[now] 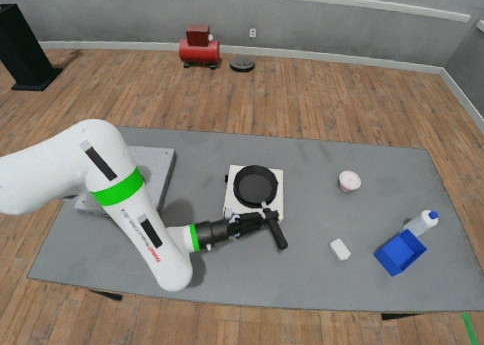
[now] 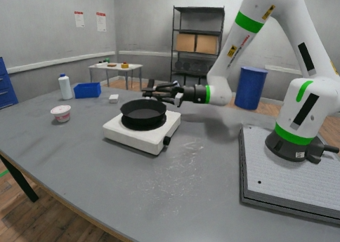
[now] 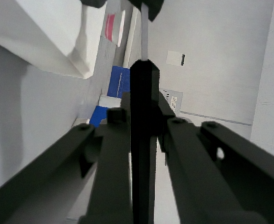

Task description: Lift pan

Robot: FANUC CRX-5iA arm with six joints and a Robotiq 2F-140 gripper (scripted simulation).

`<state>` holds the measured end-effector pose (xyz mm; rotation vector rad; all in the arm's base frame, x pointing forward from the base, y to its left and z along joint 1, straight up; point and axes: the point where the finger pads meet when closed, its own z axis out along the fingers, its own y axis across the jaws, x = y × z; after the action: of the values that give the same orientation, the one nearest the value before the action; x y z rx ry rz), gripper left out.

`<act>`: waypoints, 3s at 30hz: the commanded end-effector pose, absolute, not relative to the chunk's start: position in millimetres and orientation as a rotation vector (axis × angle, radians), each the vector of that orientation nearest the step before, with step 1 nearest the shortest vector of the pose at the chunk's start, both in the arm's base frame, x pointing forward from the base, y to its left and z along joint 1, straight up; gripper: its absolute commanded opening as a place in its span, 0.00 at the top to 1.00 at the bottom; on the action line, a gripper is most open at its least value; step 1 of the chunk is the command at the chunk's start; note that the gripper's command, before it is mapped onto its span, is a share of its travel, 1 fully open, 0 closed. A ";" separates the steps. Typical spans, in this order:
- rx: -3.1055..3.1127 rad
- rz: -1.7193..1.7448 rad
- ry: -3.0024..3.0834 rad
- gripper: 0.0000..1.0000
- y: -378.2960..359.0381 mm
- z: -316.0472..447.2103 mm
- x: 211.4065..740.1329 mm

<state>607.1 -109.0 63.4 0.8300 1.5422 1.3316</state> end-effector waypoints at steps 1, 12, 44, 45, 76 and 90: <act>0.829 1.331 1.542 0.90 -109.2 64.0 607.3; 0.829 1.331 1.542 0.90 -109.2 64.5 607.3; 0.829 1.331 1.542 0.90 -109.2 83.9 607.4; 0.829 1.331 1.542 0.90 -109.2 85.2 607.5; 0.829 1.331 1.542 0.90 -109.2 131.9 607.8; 0.829 1.331 1.542 0.90 -109.2 155.2 607.9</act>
<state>607.6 -109.0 152.1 0.8304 1.5432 1.3311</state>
